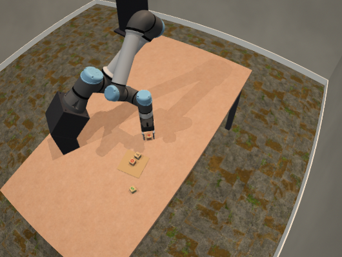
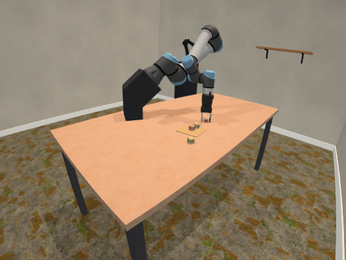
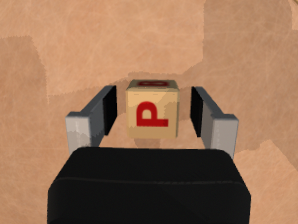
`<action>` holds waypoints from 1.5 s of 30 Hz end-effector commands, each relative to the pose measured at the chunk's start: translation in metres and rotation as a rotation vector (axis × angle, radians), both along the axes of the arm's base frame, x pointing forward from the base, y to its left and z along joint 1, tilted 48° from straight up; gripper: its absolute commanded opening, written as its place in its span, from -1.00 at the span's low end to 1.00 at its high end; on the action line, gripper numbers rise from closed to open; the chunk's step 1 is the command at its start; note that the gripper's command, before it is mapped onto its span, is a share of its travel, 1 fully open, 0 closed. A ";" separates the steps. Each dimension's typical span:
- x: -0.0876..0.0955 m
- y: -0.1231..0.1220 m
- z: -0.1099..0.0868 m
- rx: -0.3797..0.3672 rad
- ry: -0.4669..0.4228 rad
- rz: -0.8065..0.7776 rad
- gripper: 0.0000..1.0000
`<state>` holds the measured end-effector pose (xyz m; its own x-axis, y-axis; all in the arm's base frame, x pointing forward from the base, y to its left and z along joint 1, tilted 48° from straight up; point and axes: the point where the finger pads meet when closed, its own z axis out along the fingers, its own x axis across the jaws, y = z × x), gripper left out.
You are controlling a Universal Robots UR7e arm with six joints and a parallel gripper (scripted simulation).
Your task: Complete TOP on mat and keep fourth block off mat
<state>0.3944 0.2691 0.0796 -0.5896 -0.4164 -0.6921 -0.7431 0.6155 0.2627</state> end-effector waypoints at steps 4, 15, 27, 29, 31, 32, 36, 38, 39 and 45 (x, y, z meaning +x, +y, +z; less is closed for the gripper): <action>0.000 0.000 0.000 0.000 -0.001 0.000 0.74; 0.000 0.000 0.000 0.000 -0.001 0.000 0.74; 0.000 0.000 0.000 0.000 -0.001 0.000 0.14; 0.000 0.000 0.000 0.000 -0.001 0.000 0.14; 0.000 0.000 0.000 0.000 -0.001 0.000 0.14; 0.000 0.000 0.000 0.000 -0.001 0.000 0.14; 0.000 0.000 0.000 0.000 -0.001 0.000 0.14; 0.000 0.000 0.000 0.000 -0.001 0.000 0.14; 0.000 0.000 0.000 0.000 -0.001 0.000 0.14; 0.000 0.000 0.000 0.000 -0.001 0.000 0.14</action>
<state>0.3944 0.2691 0.0796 -0.5896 -0.4164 -0.6921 -0.7431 0.6155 0.2627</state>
